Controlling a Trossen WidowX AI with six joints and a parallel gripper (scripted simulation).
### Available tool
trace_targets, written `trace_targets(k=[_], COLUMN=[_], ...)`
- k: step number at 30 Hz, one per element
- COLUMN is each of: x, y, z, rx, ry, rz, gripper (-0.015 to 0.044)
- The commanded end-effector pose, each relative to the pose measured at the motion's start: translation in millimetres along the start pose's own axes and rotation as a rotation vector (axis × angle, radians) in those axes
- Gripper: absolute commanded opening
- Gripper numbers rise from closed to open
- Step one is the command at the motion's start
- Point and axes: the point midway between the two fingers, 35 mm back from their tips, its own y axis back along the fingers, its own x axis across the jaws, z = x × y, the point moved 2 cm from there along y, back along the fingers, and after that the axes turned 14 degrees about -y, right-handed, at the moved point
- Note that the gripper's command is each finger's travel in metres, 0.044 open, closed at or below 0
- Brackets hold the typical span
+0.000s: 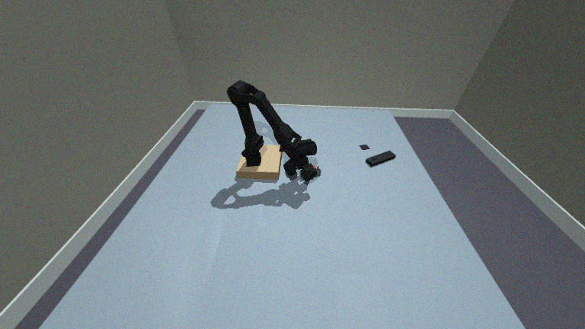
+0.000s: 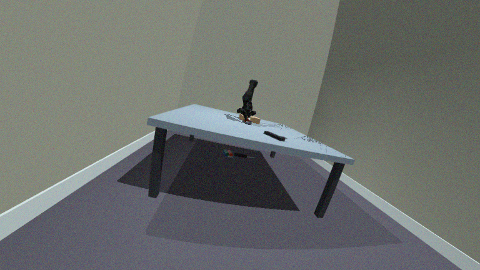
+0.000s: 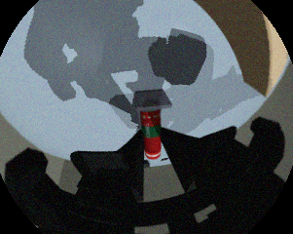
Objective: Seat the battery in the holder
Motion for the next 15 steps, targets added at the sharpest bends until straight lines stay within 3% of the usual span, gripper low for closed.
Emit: trace_targets(k=[1, 15], x=[-0.3, -0.5], y=[-1.5, -6.5], z=[4.3, -0.1], rx=[-0.035, -0.133], ry=[-0.005, -0.018], rz=[0.004, 0.015], gripper=[0.0076, 0.0076])
